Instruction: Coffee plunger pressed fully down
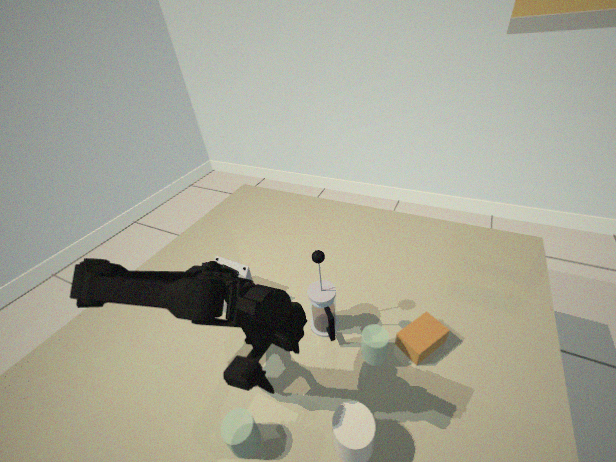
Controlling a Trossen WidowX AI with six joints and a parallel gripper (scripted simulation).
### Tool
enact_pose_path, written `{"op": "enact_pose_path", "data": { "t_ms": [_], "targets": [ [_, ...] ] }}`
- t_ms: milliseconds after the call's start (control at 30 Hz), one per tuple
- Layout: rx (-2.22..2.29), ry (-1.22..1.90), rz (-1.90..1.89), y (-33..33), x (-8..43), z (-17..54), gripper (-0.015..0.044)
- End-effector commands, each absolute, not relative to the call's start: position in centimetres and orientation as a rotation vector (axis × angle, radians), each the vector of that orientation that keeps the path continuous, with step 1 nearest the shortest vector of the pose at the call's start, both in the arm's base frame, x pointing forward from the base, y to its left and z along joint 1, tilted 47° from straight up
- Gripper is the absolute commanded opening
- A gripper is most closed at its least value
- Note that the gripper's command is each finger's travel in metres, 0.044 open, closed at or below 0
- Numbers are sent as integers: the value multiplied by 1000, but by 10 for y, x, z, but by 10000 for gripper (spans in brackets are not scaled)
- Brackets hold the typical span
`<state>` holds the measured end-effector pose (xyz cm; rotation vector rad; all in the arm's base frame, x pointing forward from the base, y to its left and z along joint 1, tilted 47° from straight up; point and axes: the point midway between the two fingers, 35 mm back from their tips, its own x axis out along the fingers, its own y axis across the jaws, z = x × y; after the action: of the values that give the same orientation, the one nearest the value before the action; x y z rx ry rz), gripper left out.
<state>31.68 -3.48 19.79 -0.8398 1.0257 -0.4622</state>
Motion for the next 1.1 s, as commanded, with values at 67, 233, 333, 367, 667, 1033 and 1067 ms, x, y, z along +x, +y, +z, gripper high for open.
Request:
{"op": "enact_pose_path", "data": {
  "t_ms": [67,233,333,367,667,1033,1067],
  "targets": [
    [-847,875,-352,53,314,186,440],
    [-829,746,-253,118,297,179,440],
    [-829,713,-194,140,285,177,440],
    [-825,704,-187,144,283,176,440],
    [-839,516,-26,224,223,158,440],
    [-839,498,-10,191,221,120,440],
    [-839,498,-10,187,221,117,440]
  ]
}}
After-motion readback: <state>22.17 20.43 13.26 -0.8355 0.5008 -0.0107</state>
